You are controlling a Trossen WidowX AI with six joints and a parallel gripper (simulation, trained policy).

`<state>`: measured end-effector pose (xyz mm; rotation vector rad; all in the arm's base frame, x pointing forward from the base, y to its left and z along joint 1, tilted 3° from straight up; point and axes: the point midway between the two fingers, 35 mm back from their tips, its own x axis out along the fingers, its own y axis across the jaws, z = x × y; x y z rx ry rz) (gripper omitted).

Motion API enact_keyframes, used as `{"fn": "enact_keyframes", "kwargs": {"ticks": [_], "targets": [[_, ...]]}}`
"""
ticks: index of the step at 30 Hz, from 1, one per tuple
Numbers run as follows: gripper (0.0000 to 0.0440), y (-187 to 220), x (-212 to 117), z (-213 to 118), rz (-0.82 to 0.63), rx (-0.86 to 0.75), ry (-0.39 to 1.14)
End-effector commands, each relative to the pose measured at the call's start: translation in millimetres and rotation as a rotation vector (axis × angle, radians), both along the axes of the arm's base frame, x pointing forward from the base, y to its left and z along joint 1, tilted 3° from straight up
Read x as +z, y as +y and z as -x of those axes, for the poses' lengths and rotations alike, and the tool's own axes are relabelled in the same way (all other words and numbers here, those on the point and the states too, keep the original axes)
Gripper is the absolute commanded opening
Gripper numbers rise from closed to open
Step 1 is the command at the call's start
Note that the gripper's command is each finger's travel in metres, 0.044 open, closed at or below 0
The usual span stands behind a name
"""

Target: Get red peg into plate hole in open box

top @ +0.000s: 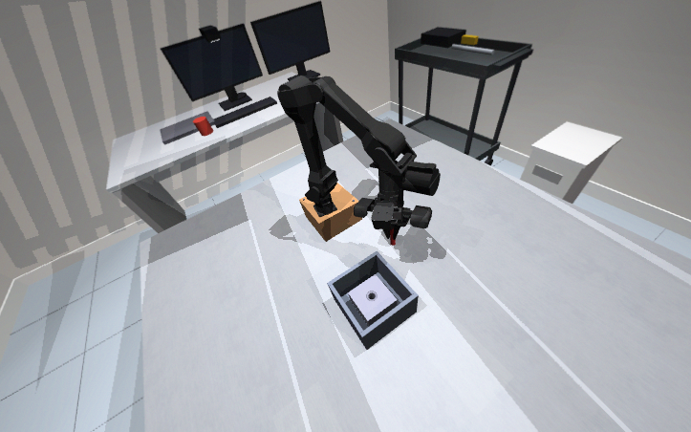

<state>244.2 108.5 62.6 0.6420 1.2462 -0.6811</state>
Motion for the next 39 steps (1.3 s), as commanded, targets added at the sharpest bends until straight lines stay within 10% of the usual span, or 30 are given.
{"fn": "enact_keyframes", "kwargs": {"ticks": [1,39], "targets": [[0.0000,-8,9,-11,0.014,-0.002,-0.012],[0.0009,-117,-16,-88,-0.021,-0.186,0.028]]}}
